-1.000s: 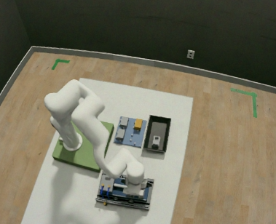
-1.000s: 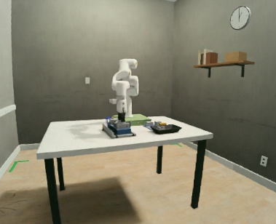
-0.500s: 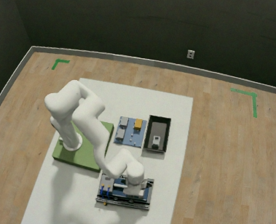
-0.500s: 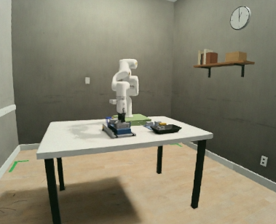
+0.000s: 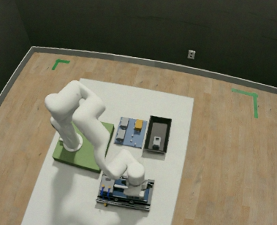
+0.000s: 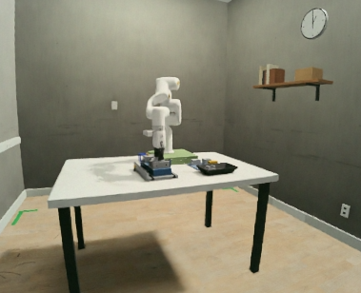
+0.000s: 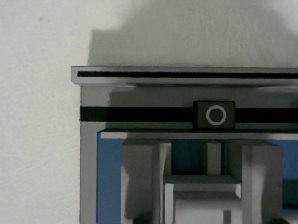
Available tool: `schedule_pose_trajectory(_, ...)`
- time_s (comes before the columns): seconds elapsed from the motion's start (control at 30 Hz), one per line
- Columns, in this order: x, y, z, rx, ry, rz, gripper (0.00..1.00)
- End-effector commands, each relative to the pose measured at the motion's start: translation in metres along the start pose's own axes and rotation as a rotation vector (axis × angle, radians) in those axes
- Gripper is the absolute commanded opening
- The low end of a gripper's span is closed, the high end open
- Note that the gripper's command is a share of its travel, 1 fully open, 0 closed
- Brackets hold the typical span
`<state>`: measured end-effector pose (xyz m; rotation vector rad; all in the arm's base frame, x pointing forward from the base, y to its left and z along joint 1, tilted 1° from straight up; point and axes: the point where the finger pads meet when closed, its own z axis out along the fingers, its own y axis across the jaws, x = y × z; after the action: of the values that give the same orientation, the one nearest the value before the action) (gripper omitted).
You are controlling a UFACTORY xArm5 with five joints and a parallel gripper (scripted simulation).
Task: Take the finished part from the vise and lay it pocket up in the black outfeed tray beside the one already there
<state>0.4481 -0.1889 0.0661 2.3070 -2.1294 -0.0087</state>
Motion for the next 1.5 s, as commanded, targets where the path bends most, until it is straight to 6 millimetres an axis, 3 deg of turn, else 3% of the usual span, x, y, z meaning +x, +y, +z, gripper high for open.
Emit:
schedule_pose_trajectory(0.0,0.0006,-0.0012,-0.0015,0.004,0.002,0.0,0.69)
schedule_pose_trajectory(0.07,0.0006,-0.0012,-0.0015,0.004,0.002,0.0,0.69)
schedule_pose_trajectory(0.1,0.0006,-0.0012,-0.0015,0.004,0.002,0.0,0.0)
schedule_pose_trajectory(1.47,0.0006,-0.0012,-0.0015,0.004,0.002,0.0,0.0)
